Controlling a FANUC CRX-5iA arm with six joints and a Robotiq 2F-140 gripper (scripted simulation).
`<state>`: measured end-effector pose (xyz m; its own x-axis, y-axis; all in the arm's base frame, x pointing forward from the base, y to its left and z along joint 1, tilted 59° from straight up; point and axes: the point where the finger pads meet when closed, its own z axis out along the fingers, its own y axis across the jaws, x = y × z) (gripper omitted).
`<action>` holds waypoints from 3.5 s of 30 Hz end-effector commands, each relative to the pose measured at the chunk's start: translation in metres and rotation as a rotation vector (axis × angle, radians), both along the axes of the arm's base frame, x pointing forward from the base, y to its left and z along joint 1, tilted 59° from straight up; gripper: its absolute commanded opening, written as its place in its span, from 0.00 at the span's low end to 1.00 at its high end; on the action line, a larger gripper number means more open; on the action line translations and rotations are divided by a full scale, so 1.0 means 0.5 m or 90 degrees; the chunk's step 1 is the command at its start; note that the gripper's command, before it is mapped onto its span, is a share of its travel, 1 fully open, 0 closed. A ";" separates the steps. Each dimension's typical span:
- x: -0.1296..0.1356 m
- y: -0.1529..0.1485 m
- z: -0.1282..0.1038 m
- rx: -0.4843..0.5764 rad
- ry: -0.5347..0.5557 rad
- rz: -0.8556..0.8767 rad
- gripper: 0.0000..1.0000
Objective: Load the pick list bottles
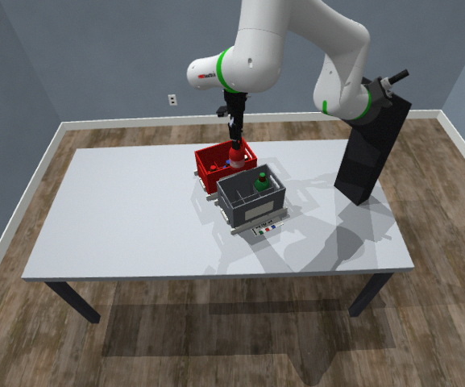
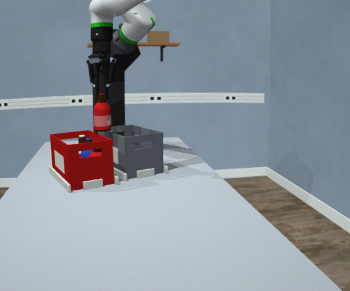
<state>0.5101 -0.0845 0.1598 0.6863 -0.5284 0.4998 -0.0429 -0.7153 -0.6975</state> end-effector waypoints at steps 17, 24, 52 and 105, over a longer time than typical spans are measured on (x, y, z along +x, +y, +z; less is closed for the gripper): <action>-0.036 0.058 0.004 -0.001 0.000 -0.001 0.10; -0.050 0.082 0.005 -0.001 0.000 -0.001 0.10; -0.090 0.148 0.007 -0.001 0.000 -0.001 0.10; -0.081 0.147 0.000 -0.001 0.000 -0.001 0.10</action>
